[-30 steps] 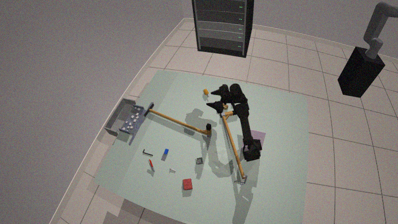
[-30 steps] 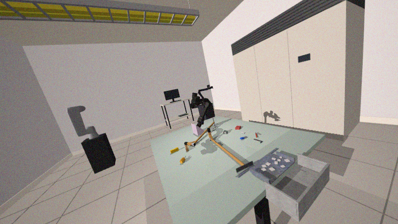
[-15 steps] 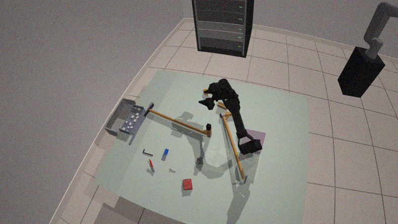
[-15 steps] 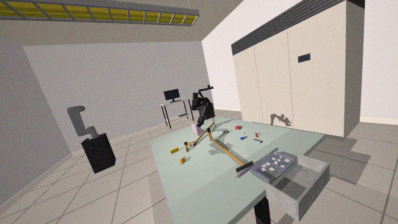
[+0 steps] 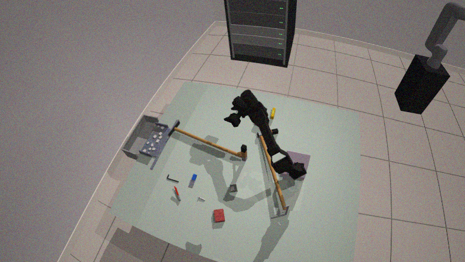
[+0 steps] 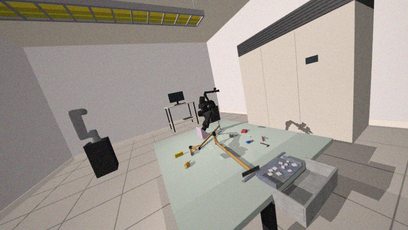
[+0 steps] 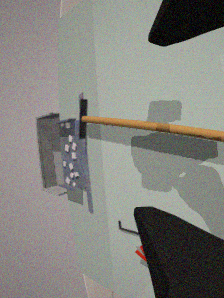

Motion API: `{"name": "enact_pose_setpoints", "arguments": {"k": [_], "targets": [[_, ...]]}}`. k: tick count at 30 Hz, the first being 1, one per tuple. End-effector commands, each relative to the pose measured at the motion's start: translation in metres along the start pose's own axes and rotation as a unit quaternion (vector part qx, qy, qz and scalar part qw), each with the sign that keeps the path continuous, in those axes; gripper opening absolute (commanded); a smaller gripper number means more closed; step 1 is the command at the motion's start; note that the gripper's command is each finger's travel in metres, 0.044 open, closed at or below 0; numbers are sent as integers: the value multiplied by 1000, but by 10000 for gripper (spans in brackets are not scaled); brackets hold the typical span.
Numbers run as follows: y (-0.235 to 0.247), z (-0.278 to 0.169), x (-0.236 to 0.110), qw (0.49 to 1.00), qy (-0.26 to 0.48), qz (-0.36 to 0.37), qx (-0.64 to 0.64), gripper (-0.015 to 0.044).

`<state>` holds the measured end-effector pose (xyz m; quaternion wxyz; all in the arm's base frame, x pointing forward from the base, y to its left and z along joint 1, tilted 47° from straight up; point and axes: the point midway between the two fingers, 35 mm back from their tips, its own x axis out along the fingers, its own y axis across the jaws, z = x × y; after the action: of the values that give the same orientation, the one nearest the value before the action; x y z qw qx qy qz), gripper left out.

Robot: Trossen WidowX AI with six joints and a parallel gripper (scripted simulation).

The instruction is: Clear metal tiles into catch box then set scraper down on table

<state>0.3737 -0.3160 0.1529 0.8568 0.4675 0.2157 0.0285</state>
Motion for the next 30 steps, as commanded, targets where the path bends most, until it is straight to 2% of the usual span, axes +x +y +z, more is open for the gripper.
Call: {"name": "enact_pose_setpoints", "arguments": {"k": [1,30], "targets": [[-3,-2,18,1000,18,-7,2,440],[-19,-47,140,986,158,-53,18,440]]}}
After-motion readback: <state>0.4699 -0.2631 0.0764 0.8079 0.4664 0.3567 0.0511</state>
